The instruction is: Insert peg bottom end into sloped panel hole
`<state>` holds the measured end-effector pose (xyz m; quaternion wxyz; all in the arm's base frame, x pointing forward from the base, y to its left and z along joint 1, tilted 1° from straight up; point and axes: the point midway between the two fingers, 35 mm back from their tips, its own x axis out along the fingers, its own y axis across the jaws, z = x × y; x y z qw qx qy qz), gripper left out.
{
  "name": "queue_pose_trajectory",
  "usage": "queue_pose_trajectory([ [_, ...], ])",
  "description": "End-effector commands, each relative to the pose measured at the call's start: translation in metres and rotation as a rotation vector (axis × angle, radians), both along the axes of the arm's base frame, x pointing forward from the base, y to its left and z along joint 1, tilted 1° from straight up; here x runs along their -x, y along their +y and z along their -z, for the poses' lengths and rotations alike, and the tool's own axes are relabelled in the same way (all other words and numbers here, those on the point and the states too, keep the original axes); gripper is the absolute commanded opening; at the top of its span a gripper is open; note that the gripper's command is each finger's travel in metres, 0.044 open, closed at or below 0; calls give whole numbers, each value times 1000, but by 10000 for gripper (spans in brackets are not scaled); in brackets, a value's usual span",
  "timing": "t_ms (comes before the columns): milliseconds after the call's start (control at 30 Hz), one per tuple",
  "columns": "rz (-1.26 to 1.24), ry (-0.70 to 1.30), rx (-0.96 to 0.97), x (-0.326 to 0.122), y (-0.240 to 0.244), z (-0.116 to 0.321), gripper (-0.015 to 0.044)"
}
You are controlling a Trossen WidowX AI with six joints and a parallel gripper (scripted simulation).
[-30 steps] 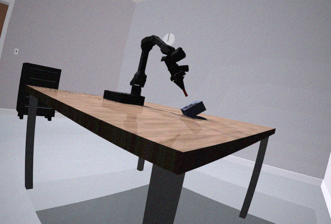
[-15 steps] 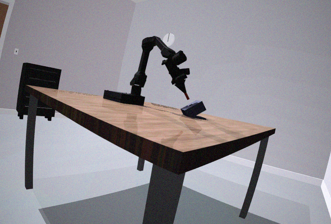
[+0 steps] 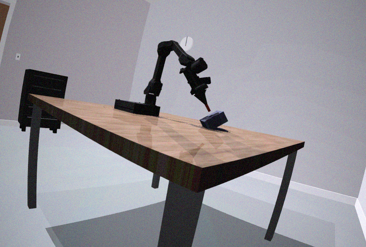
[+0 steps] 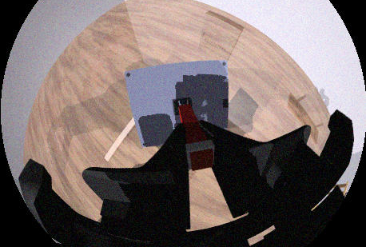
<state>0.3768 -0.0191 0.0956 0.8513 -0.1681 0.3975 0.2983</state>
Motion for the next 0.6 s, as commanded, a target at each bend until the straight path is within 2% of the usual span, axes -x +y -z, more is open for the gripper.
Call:
queue_pose_trajectory([
  [0, 3, 12, -4, -2, 2, 7, 0],
  [567, -3, -1, -4, -6, 6, 11, 0],
])
